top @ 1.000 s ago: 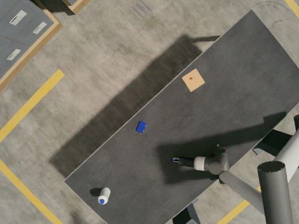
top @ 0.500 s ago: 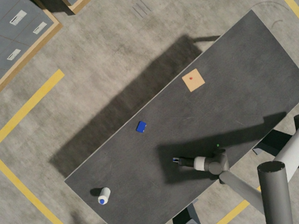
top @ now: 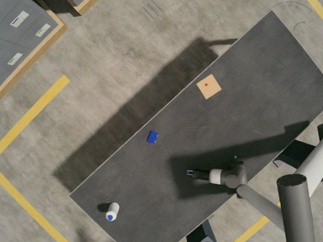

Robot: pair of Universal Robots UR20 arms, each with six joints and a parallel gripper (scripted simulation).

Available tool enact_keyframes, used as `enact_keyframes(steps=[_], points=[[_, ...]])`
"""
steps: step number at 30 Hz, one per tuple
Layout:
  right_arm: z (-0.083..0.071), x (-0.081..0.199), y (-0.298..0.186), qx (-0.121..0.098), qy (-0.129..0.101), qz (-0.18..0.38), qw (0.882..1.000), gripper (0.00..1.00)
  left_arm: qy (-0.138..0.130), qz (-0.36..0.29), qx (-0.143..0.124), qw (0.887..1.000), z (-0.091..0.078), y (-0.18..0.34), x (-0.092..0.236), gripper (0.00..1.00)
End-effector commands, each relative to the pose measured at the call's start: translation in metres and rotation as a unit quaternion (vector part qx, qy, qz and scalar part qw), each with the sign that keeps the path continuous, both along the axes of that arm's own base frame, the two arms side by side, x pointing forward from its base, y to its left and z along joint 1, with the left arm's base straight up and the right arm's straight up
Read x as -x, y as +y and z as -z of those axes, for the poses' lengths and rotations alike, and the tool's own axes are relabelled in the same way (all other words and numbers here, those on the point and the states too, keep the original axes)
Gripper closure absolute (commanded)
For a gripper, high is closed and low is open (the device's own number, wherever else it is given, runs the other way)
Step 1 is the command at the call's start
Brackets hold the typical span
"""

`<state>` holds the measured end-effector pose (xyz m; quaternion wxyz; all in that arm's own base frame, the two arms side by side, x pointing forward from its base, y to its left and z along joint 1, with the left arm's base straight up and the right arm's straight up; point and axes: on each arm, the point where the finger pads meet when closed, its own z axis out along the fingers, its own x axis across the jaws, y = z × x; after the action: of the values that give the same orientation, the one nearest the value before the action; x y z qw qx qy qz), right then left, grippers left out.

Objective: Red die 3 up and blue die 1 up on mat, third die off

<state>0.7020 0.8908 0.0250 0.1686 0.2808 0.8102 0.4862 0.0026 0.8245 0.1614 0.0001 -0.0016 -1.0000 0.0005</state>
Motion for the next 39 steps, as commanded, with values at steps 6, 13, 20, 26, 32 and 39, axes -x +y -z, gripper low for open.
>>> enact_keyframes(steps=[6, 13, 20, 26, 32, 39], points=[[0.0044, -0.0002, 0.0002, 0.000, 0.000, 0.000, 1.000, 0.66, 0.000, 0.000, 0.000, 1.000, -0.0005, 0.0004, -0.0001, 0.00], [0.0047, -0.0002, 0.0002, 0.000, 0.000, 0.000, 1.000, 0.66, 0.000, 0.000, 0.000, 1.000, -0.0005, 0.0004, -0.0001, 0.00], [0.0047, -0.0002, 0.0002, 0.000, 0.000, 0.000, 1.000, 0.66, 0.000, 0.000, 0.000, 1.000, -0.0005, 0.0004, -0.0001, 0.00], [0.0047, -0.0002, 0.0002, 0.000, 0.000, 0.000, 1.000, 0.66, 0.000, 0.000, 0.000, 1.000, -0.0005, 0.0004, -0.0001, 0.00], [0.0047, -0.0002, 0.0002, 0.000, 0.000, 0.000, 1.000, 0.60, 0.000, 0.000, 0.000, 1.000, -0.0005, 0.0004, -0.0001, 0.00], [0.0047, -0.0002, 0.0002, 0.000, 0.000, 0.000, 1.000, 0.42, 0.000, 0.000, 0.000, 1.000, -0.0005, 0.0004, -0.0001, 0.00]])
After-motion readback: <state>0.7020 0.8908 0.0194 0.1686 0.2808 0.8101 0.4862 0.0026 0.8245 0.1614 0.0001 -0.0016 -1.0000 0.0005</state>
